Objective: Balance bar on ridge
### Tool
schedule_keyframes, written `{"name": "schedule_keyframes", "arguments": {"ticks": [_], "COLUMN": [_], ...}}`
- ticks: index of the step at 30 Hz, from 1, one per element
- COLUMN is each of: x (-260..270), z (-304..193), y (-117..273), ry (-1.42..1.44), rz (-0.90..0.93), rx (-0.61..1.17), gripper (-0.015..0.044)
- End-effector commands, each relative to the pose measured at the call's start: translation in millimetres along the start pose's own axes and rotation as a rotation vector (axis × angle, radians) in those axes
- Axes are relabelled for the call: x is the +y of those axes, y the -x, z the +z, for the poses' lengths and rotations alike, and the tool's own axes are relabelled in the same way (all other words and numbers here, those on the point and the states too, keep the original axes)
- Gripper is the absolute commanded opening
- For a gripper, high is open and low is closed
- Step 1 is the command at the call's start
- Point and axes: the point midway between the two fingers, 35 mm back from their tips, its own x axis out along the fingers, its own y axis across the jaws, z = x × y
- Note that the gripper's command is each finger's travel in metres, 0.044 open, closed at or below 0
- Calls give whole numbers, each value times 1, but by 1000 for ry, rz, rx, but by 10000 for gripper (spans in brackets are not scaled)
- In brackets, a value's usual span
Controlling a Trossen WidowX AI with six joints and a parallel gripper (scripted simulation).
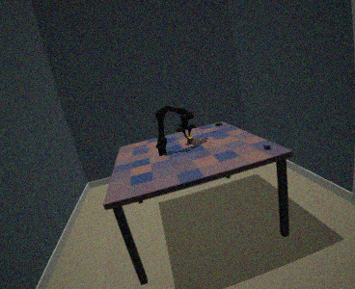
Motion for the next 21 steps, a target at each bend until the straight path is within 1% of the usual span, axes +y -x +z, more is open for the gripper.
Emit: {"name": "schedule_keyframes", "arguments": {"ticks": [1,21], "x": [0,0], "z": [0,0], "y": [-1,-3], "ry": [-1,-1], "rz": [-1,-1], "rx": [0,0], "gripper": [0,0]}}
